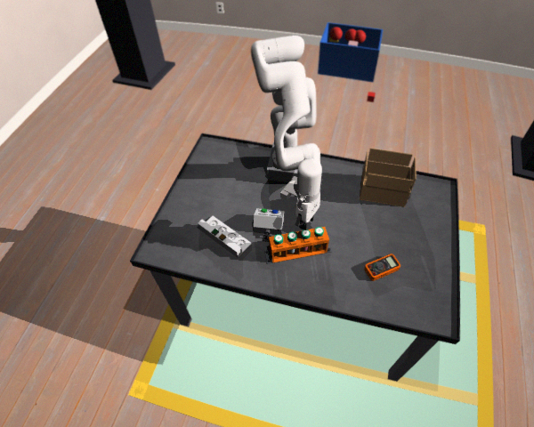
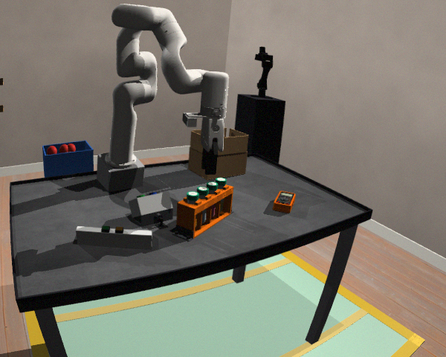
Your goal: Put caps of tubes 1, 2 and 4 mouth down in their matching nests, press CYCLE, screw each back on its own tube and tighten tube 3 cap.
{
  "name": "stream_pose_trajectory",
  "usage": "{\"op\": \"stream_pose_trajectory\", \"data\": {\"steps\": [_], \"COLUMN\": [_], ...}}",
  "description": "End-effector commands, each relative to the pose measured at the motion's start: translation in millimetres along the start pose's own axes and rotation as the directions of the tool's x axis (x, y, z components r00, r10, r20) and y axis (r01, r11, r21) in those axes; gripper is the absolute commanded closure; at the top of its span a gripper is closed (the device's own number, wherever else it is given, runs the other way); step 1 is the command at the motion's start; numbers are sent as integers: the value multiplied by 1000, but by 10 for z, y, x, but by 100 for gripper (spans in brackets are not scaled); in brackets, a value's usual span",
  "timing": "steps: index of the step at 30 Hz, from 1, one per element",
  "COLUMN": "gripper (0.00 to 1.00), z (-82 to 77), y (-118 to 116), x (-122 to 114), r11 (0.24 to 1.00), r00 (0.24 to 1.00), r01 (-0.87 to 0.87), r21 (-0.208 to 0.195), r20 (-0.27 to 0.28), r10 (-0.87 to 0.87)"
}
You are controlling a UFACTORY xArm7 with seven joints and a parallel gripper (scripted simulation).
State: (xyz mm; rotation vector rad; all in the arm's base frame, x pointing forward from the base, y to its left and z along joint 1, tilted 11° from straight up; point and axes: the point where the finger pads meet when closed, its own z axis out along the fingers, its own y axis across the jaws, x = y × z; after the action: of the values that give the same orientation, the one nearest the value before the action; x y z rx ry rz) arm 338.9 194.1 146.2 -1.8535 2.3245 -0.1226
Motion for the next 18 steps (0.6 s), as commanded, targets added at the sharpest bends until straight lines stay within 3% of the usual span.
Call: {"op": "stream_pose_trajectory", "data": {"steps": [1,4,14,18], "gripper": [54,54,54,54], "z": [0,2,1,121], "y": [134,214,214,214], "x": [-328,-488,-488,-487], "r11": [1000,1000,1000,1000], "r00": [1000,1000,1000,1000], "r01": [-3,-3,-3,-3], "r21": [6,6,6,6], "r20": [-7,-7,-7,-7], "r10": [3,3,3,3]}}
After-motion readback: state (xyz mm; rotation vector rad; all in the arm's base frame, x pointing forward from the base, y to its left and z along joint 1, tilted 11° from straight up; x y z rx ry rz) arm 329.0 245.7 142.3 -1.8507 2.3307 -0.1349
